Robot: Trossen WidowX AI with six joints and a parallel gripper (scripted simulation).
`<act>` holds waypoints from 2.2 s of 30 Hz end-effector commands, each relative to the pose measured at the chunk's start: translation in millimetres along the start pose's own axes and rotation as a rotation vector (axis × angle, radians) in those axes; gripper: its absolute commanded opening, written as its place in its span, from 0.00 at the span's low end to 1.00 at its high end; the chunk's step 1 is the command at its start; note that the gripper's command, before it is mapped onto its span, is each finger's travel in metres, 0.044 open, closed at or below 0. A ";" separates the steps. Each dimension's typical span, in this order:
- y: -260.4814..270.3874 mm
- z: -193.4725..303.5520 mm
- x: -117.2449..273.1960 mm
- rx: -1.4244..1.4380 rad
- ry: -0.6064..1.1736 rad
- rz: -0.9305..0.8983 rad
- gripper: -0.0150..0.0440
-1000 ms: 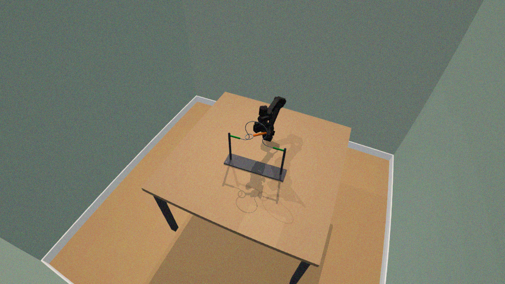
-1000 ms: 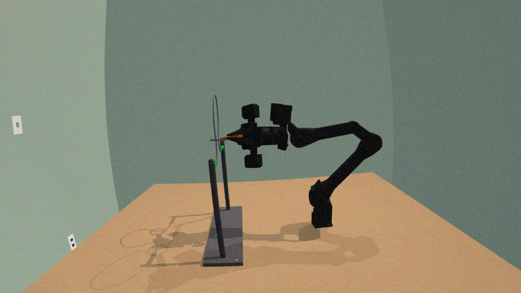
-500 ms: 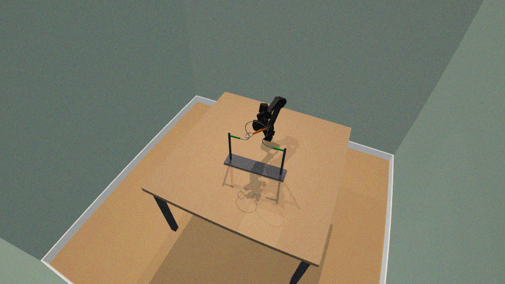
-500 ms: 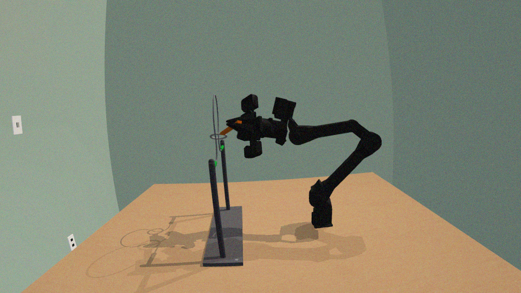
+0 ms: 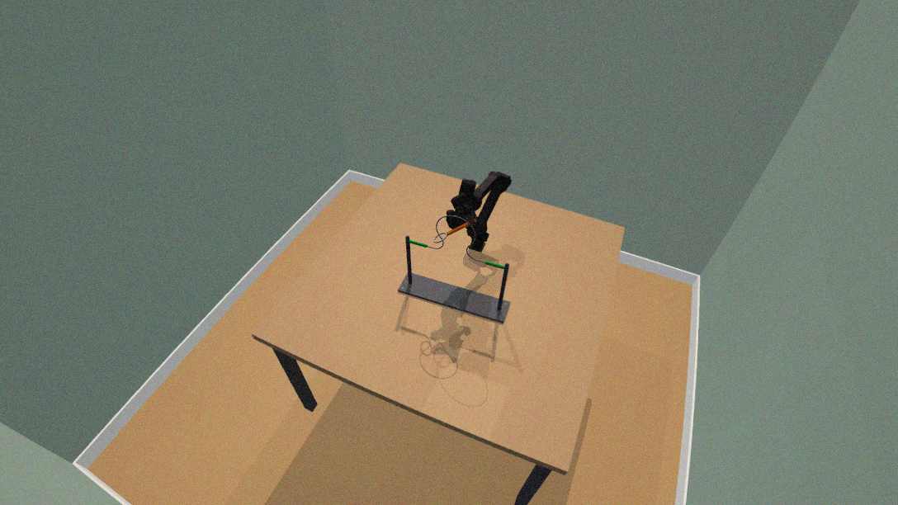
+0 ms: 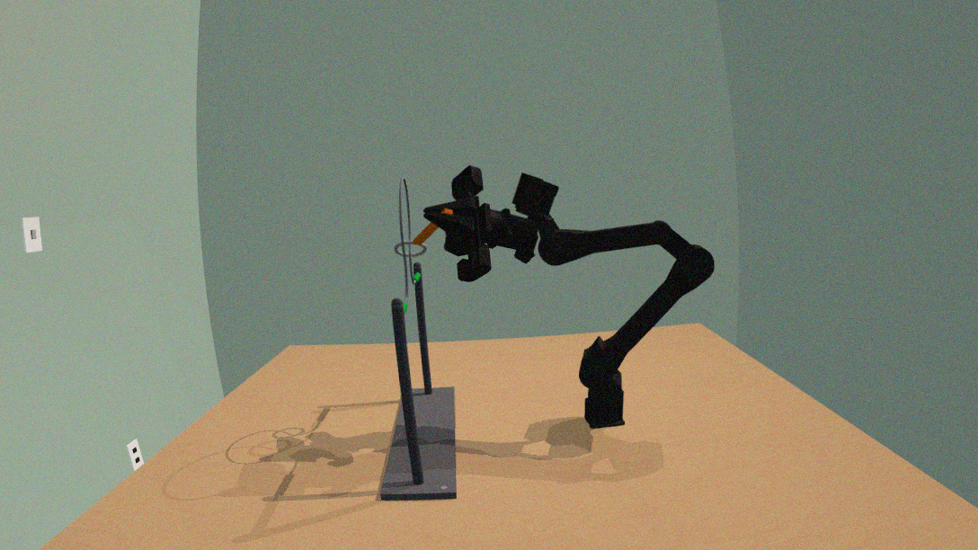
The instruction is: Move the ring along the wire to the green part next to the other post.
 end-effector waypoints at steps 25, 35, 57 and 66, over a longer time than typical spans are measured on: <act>15.2 -2.6 -0.4 0.169 0.040 0.138 0.00; 16.4 -2.4 -0.9 0.249 0.054 0.204 0.00; 19.1 -1.3 -2.5 0.425 0.081 0.359 0.00; 19.7 -0.6 -3.2 0.496 0.090 0.417 0.00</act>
Point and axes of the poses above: the point midway between the two fingers, 35 mm back from their tips, its own x axis back along the fingers, its own y axis across the jaws, z = x × y, the point moved 7 cm from there along x, back along the fingers, and after that the axes turned 14 degrees about x, right-handed, at the moved point
